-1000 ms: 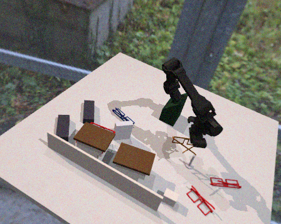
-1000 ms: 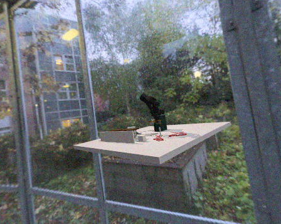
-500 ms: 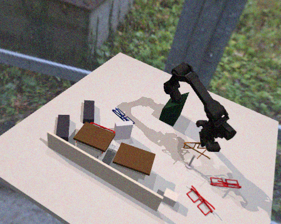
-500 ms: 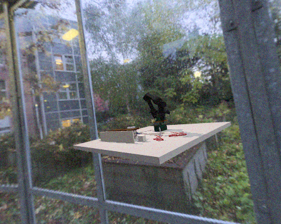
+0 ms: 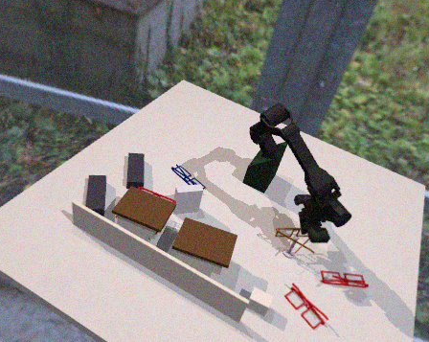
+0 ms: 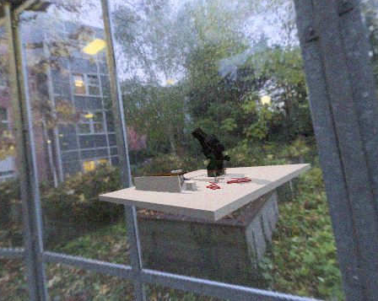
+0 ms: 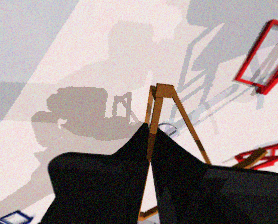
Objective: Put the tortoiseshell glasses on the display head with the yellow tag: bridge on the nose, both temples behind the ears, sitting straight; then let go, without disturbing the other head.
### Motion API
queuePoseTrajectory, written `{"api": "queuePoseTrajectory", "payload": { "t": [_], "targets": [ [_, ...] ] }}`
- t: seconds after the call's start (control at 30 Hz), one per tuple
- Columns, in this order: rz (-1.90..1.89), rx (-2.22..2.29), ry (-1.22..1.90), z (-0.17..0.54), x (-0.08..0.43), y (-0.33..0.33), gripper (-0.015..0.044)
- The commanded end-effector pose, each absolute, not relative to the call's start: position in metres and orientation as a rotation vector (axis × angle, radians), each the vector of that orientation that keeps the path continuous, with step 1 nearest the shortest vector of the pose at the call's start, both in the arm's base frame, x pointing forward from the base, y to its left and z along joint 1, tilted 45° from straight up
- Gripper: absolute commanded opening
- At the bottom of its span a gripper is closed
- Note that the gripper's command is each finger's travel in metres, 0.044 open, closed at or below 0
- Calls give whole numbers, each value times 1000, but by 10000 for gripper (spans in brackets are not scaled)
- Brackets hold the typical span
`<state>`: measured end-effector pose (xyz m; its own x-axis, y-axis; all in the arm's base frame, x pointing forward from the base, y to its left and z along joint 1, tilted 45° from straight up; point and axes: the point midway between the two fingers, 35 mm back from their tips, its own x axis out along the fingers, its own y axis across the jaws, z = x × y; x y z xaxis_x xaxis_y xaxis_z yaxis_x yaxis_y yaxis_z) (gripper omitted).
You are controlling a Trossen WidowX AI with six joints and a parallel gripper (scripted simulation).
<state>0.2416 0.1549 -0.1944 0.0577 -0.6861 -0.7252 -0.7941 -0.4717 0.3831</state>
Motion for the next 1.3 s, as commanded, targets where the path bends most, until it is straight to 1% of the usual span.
{"api": "queuePoseTrajectory", "payload": {
  "t": [0.0, 1.27],
  "targets": [
    [1390, -2204, 1547, -195, 239, 153, 0],
    [1393, -2202, 1546, -199, 208, 156, 0]
  ]
}}
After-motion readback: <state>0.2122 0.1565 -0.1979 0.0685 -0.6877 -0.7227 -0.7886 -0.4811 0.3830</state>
